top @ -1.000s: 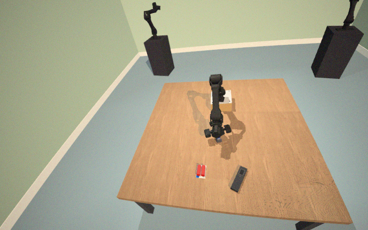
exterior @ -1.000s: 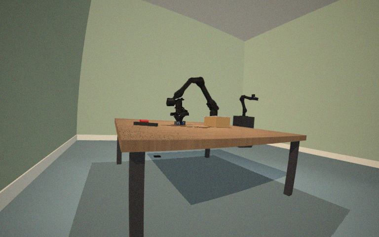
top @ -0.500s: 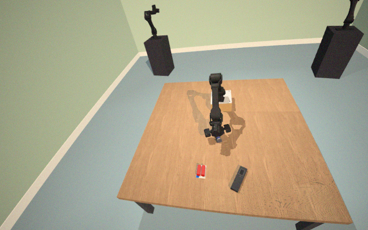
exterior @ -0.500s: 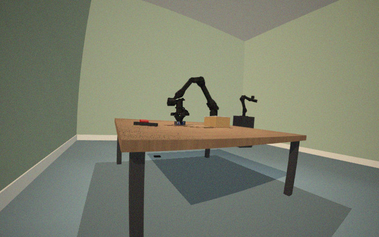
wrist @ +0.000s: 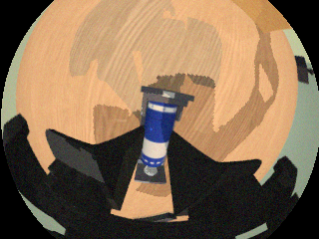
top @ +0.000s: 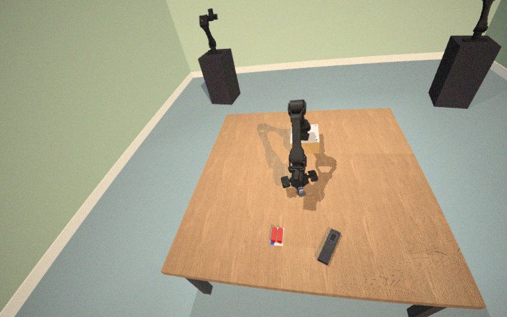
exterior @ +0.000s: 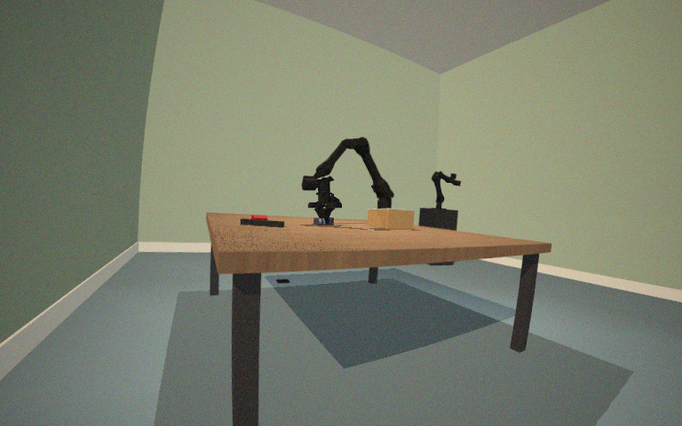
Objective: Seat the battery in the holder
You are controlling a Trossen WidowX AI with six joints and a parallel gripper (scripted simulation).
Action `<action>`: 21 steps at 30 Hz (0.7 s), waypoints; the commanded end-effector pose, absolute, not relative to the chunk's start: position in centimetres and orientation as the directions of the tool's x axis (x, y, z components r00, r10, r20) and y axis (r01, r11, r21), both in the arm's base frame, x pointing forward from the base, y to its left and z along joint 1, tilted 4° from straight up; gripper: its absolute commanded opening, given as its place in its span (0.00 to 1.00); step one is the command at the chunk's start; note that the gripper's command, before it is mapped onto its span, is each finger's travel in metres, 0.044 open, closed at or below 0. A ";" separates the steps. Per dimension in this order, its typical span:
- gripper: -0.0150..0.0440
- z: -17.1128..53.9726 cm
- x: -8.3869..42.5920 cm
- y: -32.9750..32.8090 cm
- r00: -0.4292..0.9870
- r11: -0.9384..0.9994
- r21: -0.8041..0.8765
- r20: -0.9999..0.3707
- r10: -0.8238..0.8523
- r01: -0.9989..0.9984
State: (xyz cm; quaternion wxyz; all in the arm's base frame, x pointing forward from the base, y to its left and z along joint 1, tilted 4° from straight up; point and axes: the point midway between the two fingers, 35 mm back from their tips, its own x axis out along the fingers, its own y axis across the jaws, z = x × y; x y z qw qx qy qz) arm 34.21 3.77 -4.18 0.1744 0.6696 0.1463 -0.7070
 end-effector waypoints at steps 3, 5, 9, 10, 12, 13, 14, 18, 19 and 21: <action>0.40 -4.2 34.1 3.8 -0.044 -0.894 0.026 -0.998 -0.051 0.448; 0.40 -4.2 34.1 3.8 -0.044 -0.894 0.026 -0.998 -0.051 0.448; 0.57 -4.2 34.1 3.8 -0.044 -0.894 0.026 -0.998 -0.051 0.448; 0.57 -4.2 34.1 3.8 -0.044 -0.894 0.026 -0.998 -0.051 0.448; 0.57 -4.0 34.1 3.8 -0.044 -0.894 0.026 -0.998 -0.051 0.447; 0.57 -3.9 34.1 3.8 -0.044 -0.894 0.026 -0.998 -0.051 0.447; 0.57 -3.7 34.1 3.8 -0.044 -0.894 0.026 -0.998 -0.051 0.446; 0.57 -2.9 34.0 3.8 -0.044 -0.896 0.027 -0.998 -0.052 0.444; 0.57 -2.8 34.0 3.8 -0.044 -0.896 0.027 -0.998 -0.052 0.443; 0.57 -2.7 34.0 3.8 -0.044 -0.896 0.027 -0.998 -0.052 0.443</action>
